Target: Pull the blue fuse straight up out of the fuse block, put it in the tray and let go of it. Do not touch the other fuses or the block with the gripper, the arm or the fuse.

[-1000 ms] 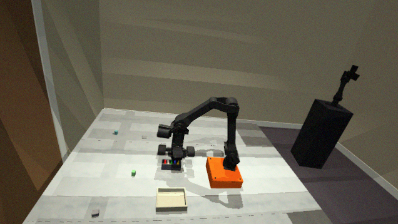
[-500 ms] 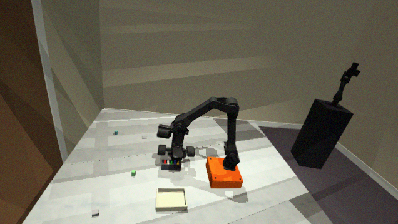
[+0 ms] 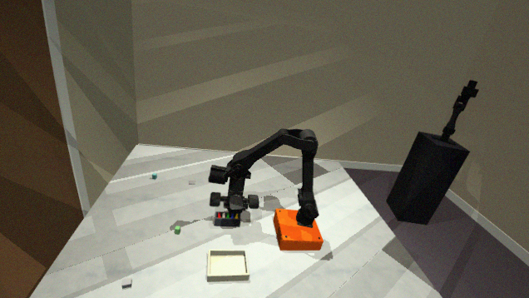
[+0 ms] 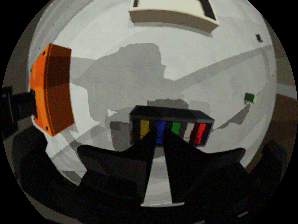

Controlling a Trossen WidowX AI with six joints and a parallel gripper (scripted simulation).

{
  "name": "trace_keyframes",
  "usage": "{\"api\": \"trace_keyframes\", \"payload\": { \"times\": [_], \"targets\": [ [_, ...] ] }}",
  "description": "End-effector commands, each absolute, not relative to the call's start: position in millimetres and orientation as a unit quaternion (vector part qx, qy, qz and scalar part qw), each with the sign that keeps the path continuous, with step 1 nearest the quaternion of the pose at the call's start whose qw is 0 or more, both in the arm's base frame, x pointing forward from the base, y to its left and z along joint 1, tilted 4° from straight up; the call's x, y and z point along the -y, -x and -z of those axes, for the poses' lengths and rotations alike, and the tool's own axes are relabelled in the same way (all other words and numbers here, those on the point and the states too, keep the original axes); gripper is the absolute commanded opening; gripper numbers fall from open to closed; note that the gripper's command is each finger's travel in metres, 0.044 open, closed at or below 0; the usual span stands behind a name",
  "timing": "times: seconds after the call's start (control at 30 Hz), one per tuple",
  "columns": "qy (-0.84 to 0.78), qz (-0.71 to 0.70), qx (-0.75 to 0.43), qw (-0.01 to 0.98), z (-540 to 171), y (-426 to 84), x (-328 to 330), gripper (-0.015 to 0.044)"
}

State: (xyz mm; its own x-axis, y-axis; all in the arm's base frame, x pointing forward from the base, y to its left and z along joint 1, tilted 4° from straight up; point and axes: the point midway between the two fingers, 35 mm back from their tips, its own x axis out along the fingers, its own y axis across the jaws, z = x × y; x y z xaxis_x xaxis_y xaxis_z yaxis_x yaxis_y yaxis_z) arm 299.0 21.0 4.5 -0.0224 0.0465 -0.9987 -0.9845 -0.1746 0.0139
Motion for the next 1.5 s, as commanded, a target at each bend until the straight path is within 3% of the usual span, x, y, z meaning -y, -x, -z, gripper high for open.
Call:
{"api": "trace_keyframes", "payload": {
  "times": [0.0,1.47],
  "targets": [
    [0.525,-0.558,-0.447,0.462,-5,-299,-21,0.0],
    [0.524,-0.558,-0.448,0.462,-27,-300,-20,0.0]
  ]
}}
